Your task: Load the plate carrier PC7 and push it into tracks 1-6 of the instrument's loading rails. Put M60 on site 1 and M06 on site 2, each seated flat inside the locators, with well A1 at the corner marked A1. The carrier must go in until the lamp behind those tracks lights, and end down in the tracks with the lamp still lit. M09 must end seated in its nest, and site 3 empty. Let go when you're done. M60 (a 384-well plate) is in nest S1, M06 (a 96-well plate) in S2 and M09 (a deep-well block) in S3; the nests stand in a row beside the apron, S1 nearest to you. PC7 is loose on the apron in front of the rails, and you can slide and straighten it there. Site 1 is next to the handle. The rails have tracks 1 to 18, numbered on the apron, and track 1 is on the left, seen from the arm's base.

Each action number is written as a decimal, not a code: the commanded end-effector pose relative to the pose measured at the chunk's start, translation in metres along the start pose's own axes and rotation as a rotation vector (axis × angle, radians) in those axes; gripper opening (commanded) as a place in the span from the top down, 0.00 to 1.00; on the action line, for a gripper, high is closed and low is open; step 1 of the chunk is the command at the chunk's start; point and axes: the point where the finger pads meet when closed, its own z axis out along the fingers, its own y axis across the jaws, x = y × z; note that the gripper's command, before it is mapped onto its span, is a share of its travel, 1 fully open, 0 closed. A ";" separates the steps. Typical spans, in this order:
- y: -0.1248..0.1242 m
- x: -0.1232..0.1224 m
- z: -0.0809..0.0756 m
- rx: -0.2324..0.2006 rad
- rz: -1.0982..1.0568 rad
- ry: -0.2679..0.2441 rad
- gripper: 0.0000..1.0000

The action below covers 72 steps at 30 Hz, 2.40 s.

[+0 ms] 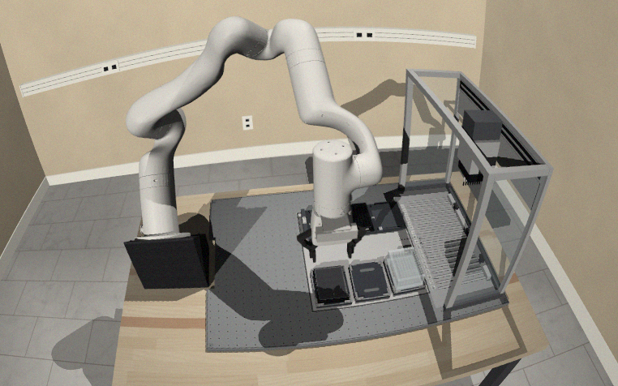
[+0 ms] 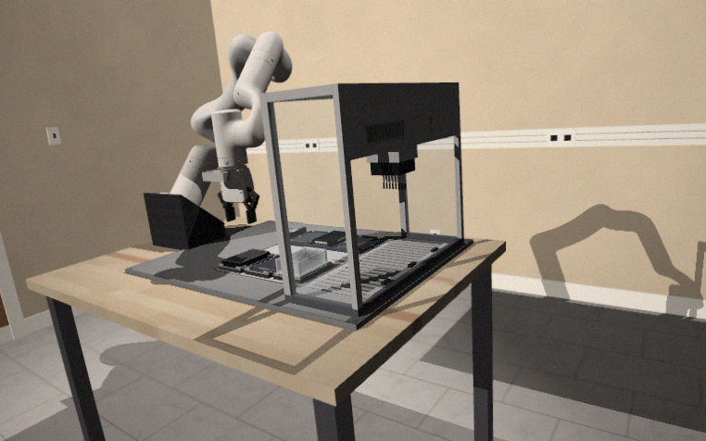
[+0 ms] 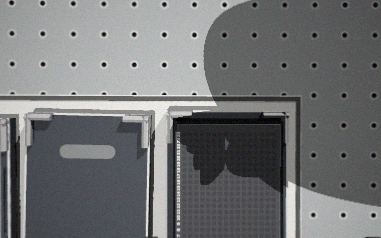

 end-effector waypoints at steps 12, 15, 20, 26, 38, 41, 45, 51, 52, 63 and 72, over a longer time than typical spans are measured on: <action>-0.001 0.001 0.009 0.002 0.000 0.001 0.00; -0.001 0.001 0.011 0.002 0.000 0.001 0.00; -0.001 0.001 0.019 0.002 0.000 0.001 0.00; -0.001 0.001 0.029 0.002 0.000 0.001 0.00; -0.001 0.001 0.046 0.002 0.000 0.001 0.00; -0.001 0.001 0.051 0.002 0.000 0.001 0.00; -0.001 0.001 0.057 0.002 0.000 0.001 0.00; -0.001 0.001 0.064 0.002 0.000 0.001 0.00; -0.001 0.001 0.066 0.002 0.000 0.001 0.00; -0.001 0.001 0.084 0.002 0.000 0.001 0.00; -0.001 0.001 0.091 0.002 0.000 0.001 0.00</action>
